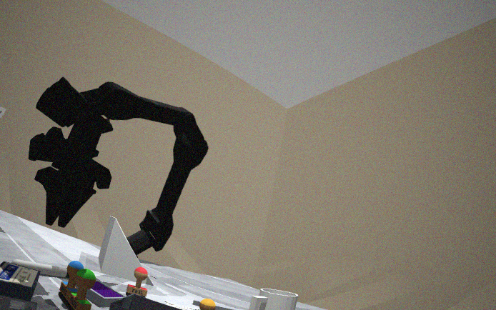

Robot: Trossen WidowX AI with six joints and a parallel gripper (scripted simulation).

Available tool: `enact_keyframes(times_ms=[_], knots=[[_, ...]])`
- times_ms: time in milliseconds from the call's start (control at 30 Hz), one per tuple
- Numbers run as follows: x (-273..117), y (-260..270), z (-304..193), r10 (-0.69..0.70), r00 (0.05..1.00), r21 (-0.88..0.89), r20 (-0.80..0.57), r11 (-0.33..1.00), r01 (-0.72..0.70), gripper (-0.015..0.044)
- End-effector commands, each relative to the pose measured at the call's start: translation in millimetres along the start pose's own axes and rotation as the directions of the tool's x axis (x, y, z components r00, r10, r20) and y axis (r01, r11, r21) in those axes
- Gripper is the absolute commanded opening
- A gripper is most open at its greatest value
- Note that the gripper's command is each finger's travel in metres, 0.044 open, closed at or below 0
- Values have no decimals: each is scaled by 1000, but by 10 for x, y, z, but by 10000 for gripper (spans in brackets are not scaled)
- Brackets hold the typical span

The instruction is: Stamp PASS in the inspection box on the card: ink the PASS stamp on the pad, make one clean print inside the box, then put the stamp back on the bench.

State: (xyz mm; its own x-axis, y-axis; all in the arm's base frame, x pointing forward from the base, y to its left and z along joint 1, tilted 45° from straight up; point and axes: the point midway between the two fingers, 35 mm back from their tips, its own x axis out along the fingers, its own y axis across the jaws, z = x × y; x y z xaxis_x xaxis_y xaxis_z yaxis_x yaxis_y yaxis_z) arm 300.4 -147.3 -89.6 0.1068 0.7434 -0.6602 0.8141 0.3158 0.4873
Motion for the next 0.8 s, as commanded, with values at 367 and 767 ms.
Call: enact_keyframes(times_ms=[367, 767], knots=[[223, 935, -290, -171, 985, -865, -31, 498, 59, 228], [277, 921, -288, -171, 985, -865, -30, 498, 60, 228]])
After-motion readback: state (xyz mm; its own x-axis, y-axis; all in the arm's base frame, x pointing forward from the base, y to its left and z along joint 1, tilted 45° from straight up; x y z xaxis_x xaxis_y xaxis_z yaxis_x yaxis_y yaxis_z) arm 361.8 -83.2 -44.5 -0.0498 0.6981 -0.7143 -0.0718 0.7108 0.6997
